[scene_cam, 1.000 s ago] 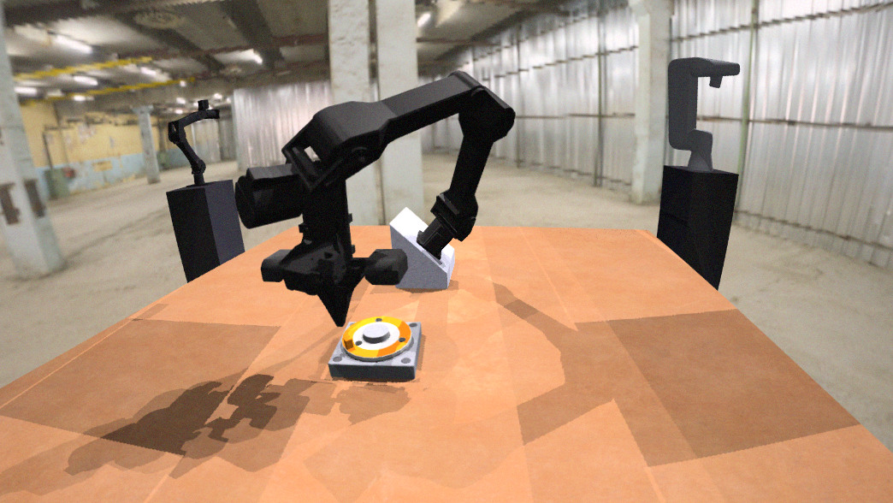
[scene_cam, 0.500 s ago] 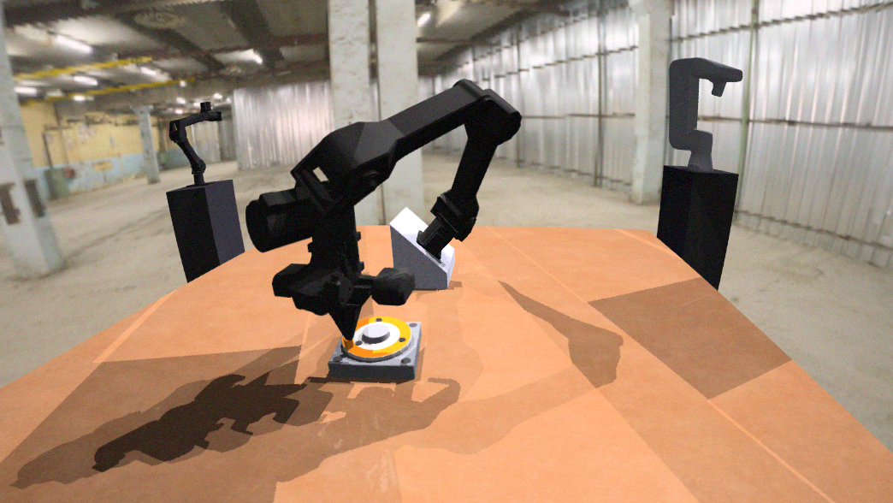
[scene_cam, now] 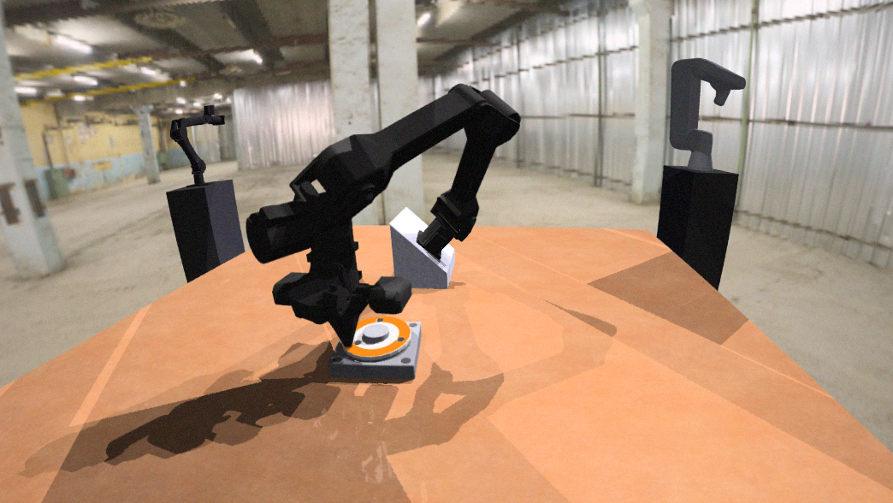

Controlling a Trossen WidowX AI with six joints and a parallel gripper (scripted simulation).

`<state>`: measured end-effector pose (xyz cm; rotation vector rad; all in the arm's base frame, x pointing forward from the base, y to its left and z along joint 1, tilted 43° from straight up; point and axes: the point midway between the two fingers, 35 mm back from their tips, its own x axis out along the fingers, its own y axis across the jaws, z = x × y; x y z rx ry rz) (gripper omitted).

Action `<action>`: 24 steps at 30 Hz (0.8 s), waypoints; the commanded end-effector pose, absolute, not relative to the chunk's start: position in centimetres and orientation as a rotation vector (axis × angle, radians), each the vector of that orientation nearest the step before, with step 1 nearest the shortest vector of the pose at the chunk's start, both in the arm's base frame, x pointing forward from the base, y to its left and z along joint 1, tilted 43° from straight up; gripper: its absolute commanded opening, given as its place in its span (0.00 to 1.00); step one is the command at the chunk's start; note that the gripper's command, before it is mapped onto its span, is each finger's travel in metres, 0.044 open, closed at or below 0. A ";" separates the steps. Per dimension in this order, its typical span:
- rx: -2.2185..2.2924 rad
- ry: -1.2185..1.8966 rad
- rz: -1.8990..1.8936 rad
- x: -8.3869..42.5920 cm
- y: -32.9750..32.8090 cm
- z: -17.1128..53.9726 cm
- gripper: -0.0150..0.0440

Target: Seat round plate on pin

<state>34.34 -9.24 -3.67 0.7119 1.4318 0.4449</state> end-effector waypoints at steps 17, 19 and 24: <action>0.716 1.438 0.442 32.4 -10.1 -5.0 0.25; 0.716 1.438 0.442 32.3 -10.1 -5.1 0.25; 0.716 1.438 0.442 31.8 -10.3 -5.2 0.25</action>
